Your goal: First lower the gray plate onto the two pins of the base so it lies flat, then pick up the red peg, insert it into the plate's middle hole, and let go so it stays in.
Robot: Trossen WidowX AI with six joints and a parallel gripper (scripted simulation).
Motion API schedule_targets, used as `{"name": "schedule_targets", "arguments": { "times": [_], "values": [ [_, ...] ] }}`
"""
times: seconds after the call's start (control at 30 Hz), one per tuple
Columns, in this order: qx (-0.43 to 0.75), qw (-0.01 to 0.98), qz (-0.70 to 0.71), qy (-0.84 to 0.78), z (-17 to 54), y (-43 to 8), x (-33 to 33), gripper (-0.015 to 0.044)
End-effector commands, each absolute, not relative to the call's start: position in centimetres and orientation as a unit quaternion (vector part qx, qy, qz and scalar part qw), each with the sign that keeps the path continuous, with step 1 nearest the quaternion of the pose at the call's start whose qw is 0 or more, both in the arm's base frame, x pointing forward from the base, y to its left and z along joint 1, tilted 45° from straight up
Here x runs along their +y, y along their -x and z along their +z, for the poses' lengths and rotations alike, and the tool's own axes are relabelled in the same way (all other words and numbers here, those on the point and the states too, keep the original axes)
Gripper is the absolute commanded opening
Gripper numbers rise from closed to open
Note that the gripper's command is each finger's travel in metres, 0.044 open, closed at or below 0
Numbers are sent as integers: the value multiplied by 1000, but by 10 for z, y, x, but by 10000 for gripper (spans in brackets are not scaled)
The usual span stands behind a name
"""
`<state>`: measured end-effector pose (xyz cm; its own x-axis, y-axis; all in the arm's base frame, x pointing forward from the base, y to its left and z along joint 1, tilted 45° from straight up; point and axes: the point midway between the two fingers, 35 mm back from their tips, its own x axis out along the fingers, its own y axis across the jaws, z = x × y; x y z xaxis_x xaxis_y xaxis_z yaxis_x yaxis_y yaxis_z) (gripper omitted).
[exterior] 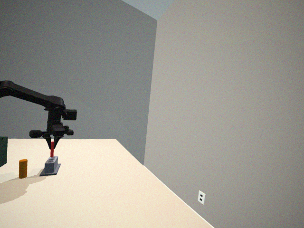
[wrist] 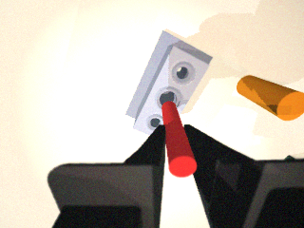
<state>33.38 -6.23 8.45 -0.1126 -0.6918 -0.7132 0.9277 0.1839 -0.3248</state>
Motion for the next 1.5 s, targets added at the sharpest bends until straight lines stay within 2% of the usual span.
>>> {"name": "schedule_targets", "arguments": {
  "times": [0.0, 1.47],
  "values": [
    [411, 652, -622, -140, 86, -334, -63, 0],
    [410, 652, -622, -140, 76, -334, -78, 0]
  ]
}}
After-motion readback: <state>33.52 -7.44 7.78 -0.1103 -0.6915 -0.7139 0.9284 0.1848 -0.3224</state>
